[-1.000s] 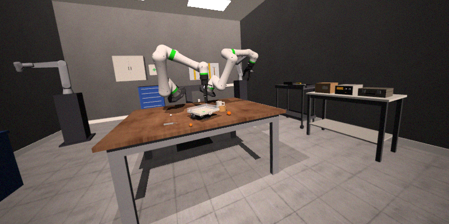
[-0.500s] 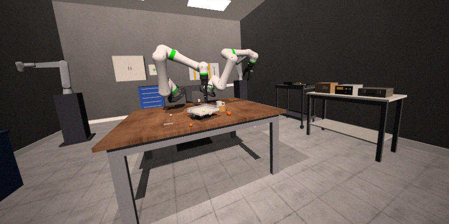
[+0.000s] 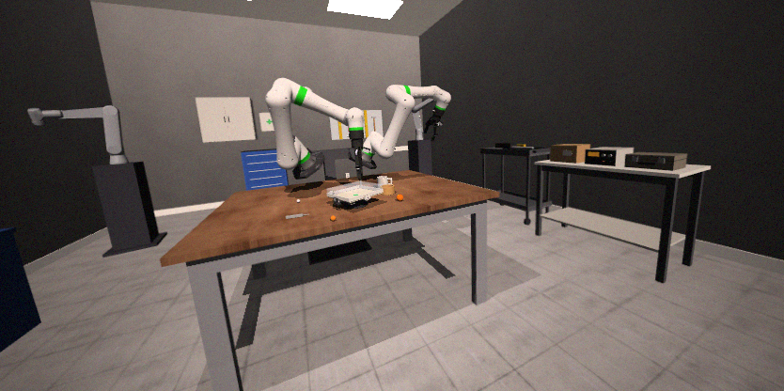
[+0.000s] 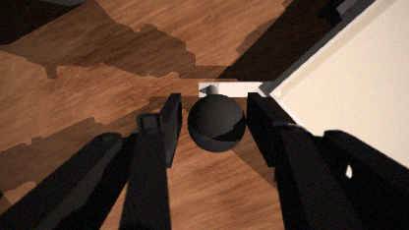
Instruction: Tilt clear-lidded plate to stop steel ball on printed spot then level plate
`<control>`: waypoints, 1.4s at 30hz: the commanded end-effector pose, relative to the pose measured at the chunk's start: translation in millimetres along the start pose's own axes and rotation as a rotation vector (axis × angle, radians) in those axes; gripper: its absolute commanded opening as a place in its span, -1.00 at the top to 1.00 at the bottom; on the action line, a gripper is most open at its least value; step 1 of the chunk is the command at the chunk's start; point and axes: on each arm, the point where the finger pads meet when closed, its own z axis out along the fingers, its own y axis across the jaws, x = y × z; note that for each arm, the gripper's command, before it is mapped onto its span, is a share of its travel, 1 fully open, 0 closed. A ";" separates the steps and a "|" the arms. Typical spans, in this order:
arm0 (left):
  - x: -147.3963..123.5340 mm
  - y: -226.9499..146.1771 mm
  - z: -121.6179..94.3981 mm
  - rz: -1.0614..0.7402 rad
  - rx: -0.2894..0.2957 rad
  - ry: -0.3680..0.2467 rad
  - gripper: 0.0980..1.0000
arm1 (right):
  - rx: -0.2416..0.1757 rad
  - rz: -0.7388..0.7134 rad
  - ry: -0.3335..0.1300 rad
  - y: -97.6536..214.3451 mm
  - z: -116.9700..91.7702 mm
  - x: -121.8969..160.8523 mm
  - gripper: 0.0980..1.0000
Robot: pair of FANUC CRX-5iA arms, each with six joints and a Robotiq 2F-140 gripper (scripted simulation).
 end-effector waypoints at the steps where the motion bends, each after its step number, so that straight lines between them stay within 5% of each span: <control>1: 0.2 -0.1 -0.8 0.000 0.000 0.002 -1.00 | 0.000 0.000 0.002 0.1 -0.7 0.6 0.28; 6: 0.2 -0.1 -0.8 0.000 0.000 0.002 -1.00 | 0.000 0.000 0.002 0.1 -0.7 0.6 0.28; 7: 0.2 -0.1 -0.8 0.000 0.000 0.002 -1.00 | 0.000 0.000 0.002 0.1 -0.7 0.6 1.00; 42: 0.2 -0.1 -0.8 0.000 0.000 0.002 -1.00 | 0.000 0.000 0.002 0.0 -0.6 1.0 1.00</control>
